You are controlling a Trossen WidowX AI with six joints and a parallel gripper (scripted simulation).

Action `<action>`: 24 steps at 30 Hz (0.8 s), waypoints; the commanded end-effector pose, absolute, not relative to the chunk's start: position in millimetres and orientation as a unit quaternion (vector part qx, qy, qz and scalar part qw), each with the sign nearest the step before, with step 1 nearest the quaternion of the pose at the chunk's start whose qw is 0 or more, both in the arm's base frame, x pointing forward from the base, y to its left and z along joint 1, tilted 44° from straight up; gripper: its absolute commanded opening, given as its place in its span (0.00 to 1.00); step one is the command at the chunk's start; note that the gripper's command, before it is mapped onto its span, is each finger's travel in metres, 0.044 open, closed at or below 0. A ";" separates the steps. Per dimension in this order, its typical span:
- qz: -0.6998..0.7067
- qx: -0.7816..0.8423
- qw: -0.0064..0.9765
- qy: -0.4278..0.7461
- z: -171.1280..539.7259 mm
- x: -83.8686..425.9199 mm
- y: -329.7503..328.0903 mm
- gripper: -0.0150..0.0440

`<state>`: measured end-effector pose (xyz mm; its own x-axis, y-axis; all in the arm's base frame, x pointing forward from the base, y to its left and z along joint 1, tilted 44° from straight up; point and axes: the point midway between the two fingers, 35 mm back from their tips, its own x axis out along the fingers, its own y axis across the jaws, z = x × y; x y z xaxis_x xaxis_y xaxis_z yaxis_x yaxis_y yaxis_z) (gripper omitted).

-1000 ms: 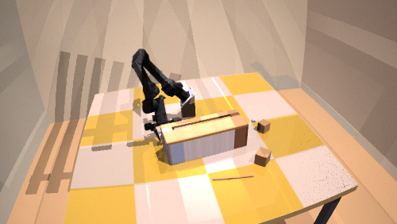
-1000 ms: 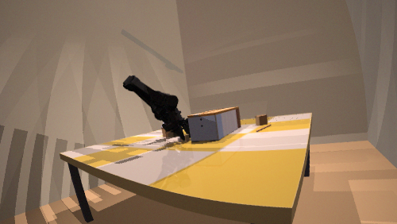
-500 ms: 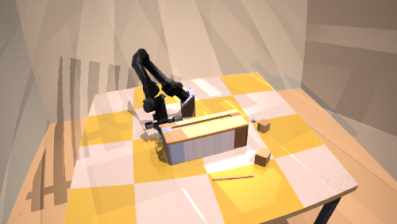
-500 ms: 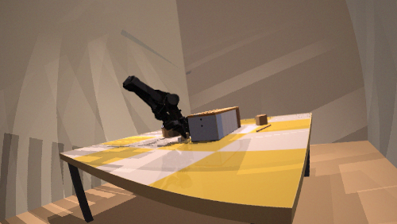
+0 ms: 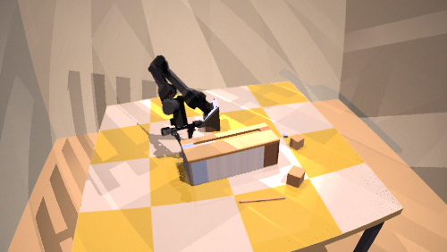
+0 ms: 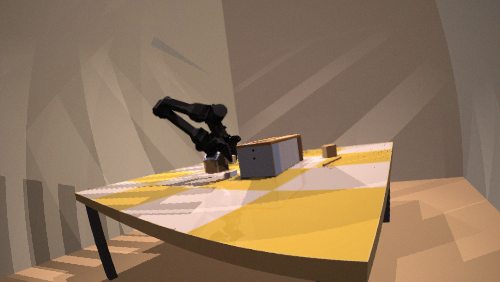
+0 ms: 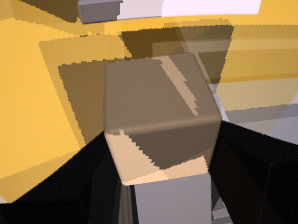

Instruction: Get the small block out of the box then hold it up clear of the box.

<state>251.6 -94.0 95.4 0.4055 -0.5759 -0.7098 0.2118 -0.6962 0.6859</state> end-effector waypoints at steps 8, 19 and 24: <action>-0.548 0.665 0.507 -0.024 100.8 251.8 -86.5 0.25; -0.548 0.531 0.640 0.095 102.5 249.4 -79.3 0.25; -0.539 0.461 0.690 0.148 103.5 248.3 -76.2 0.25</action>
<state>246.1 -78.4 99.2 0.3705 -0.6017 -0.7076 0.8510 -0.0854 0.5182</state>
